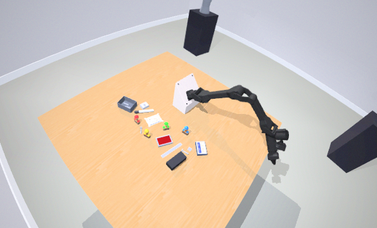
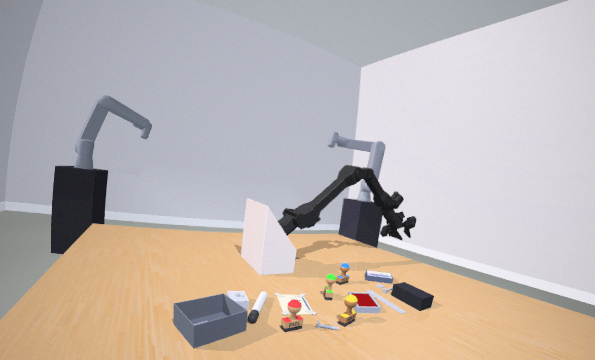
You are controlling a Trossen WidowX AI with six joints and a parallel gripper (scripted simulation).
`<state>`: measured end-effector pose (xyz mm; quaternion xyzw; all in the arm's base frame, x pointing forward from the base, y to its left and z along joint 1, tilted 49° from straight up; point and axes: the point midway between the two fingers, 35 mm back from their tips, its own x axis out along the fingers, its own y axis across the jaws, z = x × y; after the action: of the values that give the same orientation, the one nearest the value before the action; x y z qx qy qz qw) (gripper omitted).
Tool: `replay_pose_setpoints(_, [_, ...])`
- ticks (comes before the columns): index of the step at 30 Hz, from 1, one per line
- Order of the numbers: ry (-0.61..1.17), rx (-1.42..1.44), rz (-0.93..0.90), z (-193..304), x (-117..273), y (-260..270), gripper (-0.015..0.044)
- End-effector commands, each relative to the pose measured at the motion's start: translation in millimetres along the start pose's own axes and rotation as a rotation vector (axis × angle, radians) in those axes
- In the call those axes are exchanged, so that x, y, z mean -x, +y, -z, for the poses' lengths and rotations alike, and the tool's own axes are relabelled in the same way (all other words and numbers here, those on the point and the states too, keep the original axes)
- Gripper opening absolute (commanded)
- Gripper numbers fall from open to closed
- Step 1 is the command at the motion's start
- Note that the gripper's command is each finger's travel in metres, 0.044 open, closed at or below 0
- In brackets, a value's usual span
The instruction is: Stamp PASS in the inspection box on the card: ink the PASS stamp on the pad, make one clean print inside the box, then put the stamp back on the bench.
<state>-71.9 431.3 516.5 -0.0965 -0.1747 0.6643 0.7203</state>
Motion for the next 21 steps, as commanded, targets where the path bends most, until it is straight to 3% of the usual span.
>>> replay_pose_setpoints(1, [0.133, 0.056, 0.072, 57.7, -17.3, -44.6, 0.0214])
replay_pose_setpoints(11, [0.422, 0.141, 0.146, 178.8, -15.7, -135.0, 0.0214])
replay_pose_setpoints(21, [0.736, 0.073, 0.174, 299.4, 36.4, -211.2, 0.0214])
